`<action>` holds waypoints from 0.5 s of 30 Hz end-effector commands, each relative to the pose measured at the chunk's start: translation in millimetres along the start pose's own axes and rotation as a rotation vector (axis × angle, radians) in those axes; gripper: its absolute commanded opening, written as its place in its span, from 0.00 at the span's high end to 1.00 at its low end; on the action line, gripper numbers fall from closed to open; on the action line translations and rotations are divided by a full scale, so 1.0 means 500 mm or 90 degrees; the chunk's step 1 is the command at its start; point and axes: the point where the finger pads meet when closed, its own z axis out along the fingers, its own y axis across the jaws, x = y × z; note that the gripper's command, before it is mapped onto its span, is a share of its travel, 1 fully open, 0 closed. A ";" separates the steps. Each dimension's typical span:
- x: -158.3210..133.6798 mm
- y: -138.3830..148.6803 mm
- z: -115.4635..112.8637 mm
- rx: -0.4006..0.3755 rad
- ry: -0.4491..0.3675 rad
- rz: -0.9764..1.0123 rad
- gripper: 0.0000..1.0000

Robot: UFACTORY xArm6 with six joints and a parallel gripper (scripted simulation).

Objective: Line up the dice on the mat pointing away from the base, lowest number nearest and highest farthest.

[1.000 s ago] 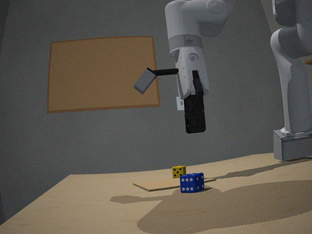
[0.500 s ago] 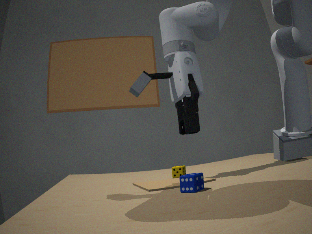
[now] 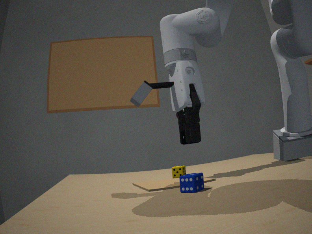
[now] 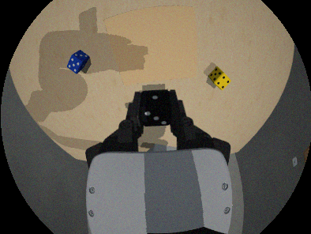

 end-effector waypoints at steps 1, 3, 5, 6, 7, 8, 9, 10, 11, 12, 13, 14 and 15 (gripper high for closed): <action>0.006 0.001 0.043 0.001 0.003 0.000 0.73; 0.006 0.001 0.065 0.001 0.003 0.000 0.73; 0.007 0.001 0.085 0.001 0.003 0.000 0.73; 0.007 0.001 0.094 0.001 0.003 0.000 0.73; 0.007 0.002 0.103 0.001 0.003 0.000 0.73; 0.007 0.002 0.110 0.001 0.003 0.000 0.73; 0.007 0.002 0.117 0.001 0.003 0.000 0.73; 0.008 0.002 0.124 0.001 0.003 0.000 0.73; 0.008 0.002 0.129 0.001 0.003 0.000 0.73; 0.008 0.002 0.134 0.001 0.003 0.000 0.73; 0.008 0.002 0.134 0.001 0.003 0.000 0.73; 0.008 0.002 0.134 0.001 0.003 0.000 0.73; 0.008 0.002 0.138 0.001 0.003 0.000 0.73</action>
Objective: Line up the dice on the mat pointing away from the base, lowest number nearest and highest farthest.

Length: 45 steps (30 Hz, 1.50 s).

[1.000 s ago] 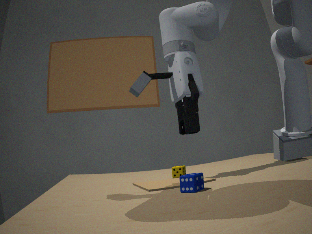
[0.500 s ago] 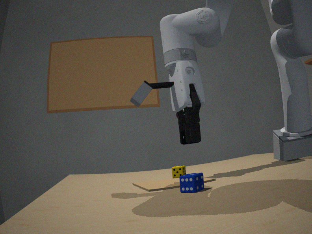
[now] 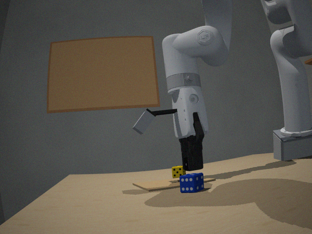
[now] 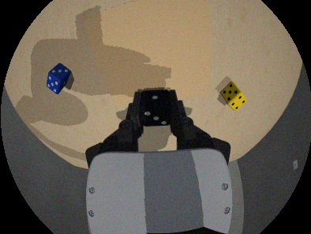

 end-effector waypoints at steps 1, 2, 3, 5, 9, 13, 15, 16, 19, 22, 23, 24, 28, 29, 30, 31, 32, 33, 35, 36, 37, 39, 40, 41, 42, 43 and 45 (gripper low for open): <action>0.010 -0.001 0.023 0.005 0.007 -0.001 0.73; 0.010 -0.001 0.026 0.005 0.007 -0.001 0.73; 0.010 -0.001 0.028 0.005 0.007 -0.001 0.73; 0.010 -0.001 0.030 0.005 0.007 -0.001 0.73; 0.010 -0.001 0.031 0.005 0.007 -0.001 0.73; 0.010 -0.001 0.031 0.005 0.007 -0.001 0.73; 0.010 -0.001 0.031 0.005 0.007 -0.001 0.73; 0.010 -0.001 0.031 0.005 0.007 -0.001 0.73; 0.010 -0.001 0.031 0.005 0.007 -0.001 0.73; 0.010 -0.001 0.031 0.005 0.007 -0.001 0.73; 0.010 -0.001 0.031 0.005 0.007 -0.001 0.73; 0.010 -0.001 0.031 0.005 0.007 -0.001 0.73; 0.010 -0.001 0.031 0.005 0.007 -0.001 0.73; 0.010 -0.001 0.031 0.005 0.007 -0.001 0.73; 0.010 -0.001 0.031 0.005 0.007 -0.001 0.73; 0.010 -0.001 0.031 0.005 0.007 -0.001 0.73; 0.010 -0.001 0.031 0.005 0.007 -0.001 0.73; 0.010 -0.001 0.031 0.005 0.007 -0.001 0.73; 0.010 -0.001 0.031 0.005 0.007 -0.001 0.73; 0.010 -0.001 0.031 0.005 0.007 -0.001 0.73; 0.010 -0.001 0.031 0.005 0.007 -0.001 0.73; 0.010 -0.001 0.031 0.005 0.007 -0.001 0.73; 0.010 -0.001 0.031 0.005 0.007 -0.001 0.73; 0.010 -0.001 0.031 0.005 0.007 -0.001 0.73; 0.010 -0.001 0.031 0.005 0.007 -0.001 0.73; 0.010 -0.001 0.031 0.005 0.007 -0.001 0.73; 0.010 -0.001 0.031 0.005 0.007 -0.001 0.73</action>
